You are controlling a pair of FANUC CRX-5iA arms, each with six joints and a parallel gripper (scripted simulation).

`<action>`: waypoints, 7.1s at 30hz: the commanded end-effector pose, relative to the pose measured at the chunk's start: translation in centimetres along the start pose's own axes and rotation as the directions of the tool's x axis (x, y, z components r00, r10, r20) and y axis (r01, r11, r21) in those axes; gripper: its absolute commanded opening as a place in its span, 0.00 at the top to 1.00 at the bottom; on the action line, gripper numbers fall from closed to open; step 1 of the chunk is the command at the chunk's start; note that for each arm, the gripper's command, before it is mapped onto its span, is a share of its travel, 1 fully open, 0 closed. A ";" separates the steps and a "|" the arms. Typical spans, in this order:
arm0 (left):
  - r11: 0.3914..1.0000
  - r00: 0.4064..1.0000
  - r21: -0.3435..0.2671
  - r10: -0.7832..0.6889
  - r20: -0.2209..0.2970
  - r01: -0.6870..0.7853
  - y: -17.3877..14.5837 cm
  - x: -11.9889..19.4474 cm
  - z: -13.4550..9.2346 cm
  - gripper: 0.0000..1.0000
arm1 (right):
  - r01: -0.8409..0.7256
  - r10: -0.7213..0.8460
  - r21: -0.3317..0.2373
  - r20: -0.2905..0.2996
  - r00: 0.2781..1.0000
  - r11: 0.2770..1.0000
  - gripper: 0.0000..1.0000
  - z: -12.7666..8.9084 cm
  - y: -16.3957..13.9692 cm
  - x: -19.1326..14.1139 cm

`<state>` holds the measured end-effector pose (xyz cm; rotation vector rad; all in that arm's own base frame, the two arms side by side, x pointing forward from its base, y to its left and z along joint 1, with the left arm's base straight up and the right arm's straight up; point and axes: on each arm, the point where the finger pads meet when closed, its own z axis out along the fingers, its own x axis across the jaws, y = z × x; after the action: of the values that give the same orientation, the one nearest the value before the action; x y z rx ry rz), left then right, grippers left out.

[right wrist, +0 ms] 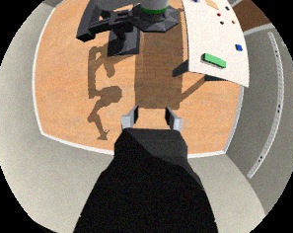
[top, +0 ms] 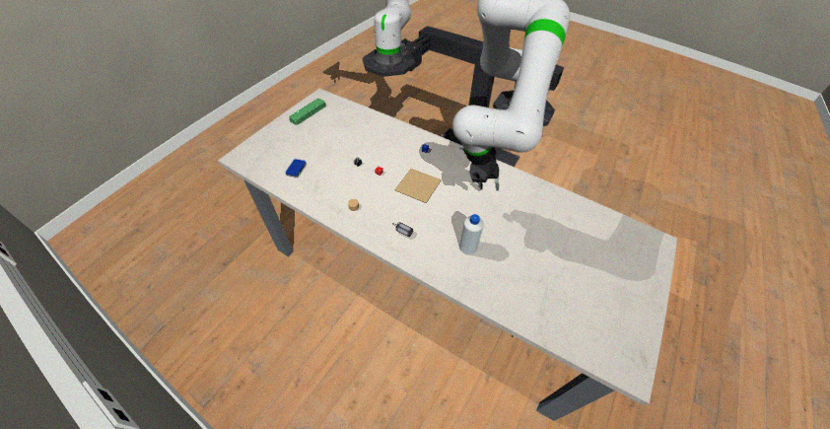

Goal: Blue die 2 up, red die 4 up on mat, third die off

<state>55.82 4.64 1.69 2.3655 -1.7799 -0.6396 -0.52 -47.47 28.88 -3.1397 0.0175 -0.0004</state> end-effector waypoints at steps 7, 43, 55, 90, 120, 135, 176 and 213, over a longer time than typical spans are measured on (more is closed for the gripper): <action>0.986 0.988 0.068 0.151 -0.003 -0.151 2.1 7.6 -1.4 0.00 | 0.000 0.000 -0.002 0.000 1.000 1.000 0.00 -0.1 0.0 0.0; 0.661 0.712 0.308 0.697 0.089 -0.685 11.2 38.5 -6.5 0.00 | 0.000 0.000 -0.002 0.000 1.000 1.000 0.00 -0.1 0.0 0.0; 0.480 0.559 0.363 0.816 0.148 -0.798 14.1 48.5 -8.2 0.00 | 0.000 0.000 -0.002 0.000 1.000 1.000 0.00 -0.1 0.0 0.0; 0.381 0.474 0.385 0.861 0.182 -0.840 15.3 53.5 -9.1 0.00 | 0.000 0.000 -0.002 0.000 1.000 1.000 0.00 -0.1 0.0 0.0; 0.381 0.474 0.385 0.861 0.182 -0.840 12.0 56.2 -0.2 0.00 | 0.000 0.000 -0.002 0.000 1.000 1.000 0.00 -0.1 0.0 0.0; 0.381 0.474 0.385 0.861 0.182 -0.840 11.8 56.4 0.4 0.00 | 0.000 0.000 -0.002 0.000 1.000 1.000 0.00 -0.1 0.0 0.0; 0.381 0.474 0.385 0.861 0.182 -0.840 10.6 52.5 1.1 0.00 | 0.000 0.000 -0.002 0.000 1.000 1.000 0.00 -0.1 0.0 0.0; 0.381 0.474 0.385 0.861 0.182 -0.840 8.6 46.2 2.2 0.00 | 0.000 0.000 -0.002 0.000 1.000 1.000 0.00 -0.1 0.0 0.0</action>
<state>57.47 -40.99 -9.66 1.1447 -2.9245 -0.0029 -0.52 -47.47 28.88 -3.1397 0.0175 -0.0004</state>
